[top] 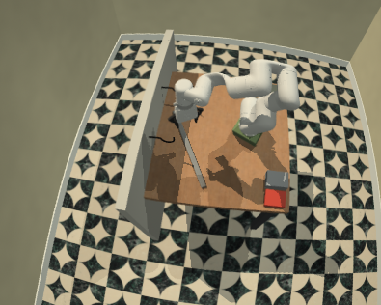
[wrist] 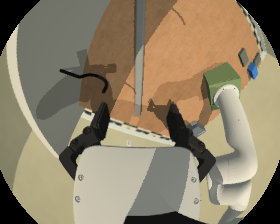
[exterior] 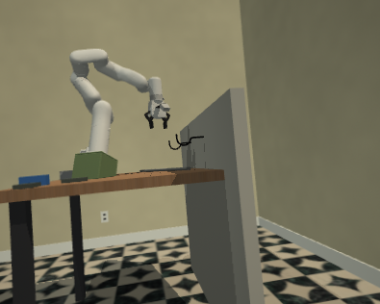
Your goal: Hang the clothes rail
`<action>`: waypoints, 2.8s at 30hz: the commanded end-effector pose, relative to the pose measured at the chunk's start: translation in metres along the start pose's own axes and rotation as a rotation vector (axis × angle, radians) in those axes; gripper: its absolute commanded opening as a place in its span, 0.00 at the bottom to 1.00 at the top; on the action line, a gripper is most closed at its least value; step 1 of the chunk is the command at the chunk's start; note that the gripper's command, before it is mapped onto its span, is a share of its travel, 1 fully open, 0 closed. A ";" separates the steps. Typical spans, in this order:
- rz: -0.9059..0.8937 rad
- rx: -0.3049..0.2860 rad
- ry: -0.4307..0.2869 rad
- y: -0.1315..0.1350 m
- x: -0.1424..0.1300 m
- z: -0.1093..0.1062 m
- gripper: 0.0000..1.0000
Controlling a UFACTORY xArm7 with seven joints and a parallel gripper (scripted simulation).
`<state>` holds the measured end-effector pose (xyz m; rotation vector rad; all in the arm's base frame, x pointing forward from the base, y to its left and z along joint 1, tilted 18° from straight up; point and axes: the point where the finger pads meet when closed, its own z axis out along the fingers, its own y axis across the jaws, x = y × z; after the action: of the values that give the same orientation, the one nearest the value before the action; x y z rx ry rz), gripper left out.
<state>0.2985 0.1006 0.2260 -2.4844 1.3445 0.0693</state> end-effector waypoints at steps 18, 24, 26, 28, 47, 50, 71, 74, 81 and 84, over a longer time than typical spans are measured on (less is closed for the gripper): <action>0.000 0.003 0.002 -0.001 0.000 0.024 1.00; 0.000 0.003 0.002 -0.001 0.000 0.034 1.00; 0.000 0.003 0.002 -0.001 0.000 0.037 1.00; 0.000 0.003 0.002 -0.001 0.000 0.040 1.00; 0.000 0.003 0.002 -0.001 0.000 0.069 1.00; 0.000 0.003 0.002 -0.001 0.000 0.070 1.00; 0.000 0.003 0.002 -0.001 0.000 0.086 1.00; 0.000 0.003 0.002 -0.001 0.000 0.090 1.00; 0.000 0.003 0.002 -0.001 0.000 0.102 1.00; 0.000 0.003 0.002 -0.001 0.000 0.104 1.00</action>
<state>0.3084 0.1304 0.1303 -2.4859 1.3456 0.0692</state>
